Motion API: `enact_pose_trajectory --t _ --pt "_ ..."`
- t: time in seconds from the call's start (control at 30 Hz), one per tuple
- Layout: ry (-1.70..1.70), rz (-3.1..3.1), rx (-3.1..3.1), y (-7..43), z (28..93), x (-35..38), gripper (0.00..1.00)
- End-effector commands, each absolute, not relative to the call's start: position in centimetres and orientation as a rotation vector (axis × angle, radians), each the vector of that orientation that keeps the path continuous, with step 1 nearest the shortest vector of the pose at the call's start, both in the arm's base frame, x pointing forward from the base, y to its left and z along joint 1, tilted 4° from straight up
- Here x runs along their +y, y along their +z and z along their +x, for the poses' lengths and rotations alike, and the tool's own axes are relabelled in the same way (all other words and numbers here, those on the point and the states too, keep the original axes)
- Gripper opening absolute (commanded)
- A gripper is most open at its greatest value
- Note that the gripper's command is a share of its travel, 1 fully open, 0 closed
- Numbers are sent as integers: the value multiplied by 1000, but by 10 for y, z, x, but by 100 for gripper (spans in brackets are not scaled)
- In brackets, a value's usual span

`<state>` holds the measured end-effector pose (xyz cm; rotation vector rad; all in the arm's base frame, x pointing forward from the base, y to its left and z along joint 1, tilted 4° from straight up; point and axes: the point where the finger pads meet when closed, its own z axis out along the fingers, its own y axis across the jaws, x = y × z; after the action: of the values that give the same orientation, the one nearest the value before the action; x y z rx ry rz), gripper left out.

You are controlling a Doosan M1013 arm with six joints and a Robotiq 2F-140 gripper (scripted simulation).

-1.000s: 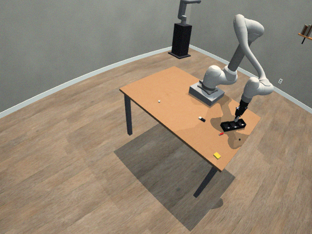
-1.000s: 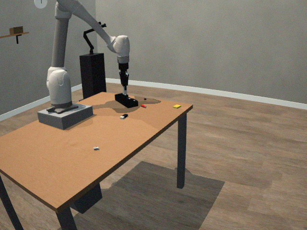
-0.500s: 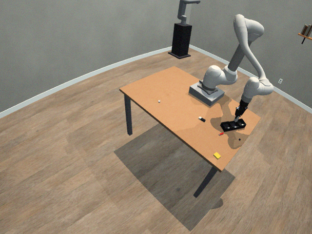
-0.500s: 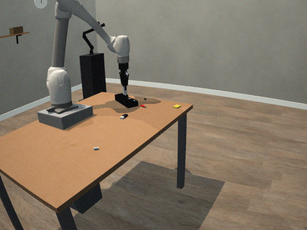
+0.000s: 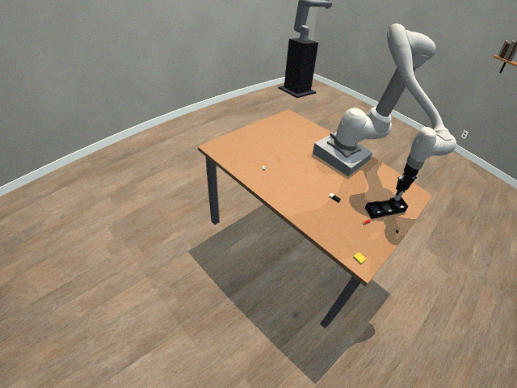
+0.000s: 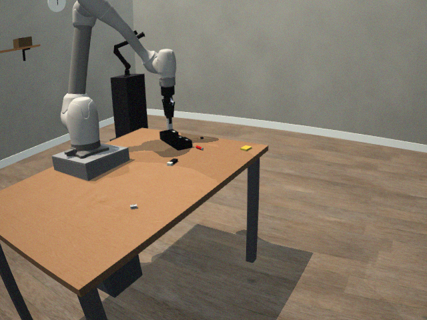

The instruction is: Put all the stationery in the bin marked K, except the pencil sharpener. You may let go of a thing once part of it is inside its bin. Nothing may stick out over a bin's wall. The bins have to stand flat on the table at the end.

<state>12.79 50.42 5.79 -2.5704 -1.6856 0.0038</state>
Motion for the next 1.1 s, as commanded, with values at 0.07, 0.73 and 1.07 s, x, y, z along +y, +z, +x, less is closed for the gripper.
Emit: enact_pose_trajectory --t 0.07,0.73,1.07 --pt "-7 -2568 -1687 63 109 517 15" --pt "-7 -2568 -1687 64 101 520 15" --pt "-7 -2568 -1687 64 101 521 15"
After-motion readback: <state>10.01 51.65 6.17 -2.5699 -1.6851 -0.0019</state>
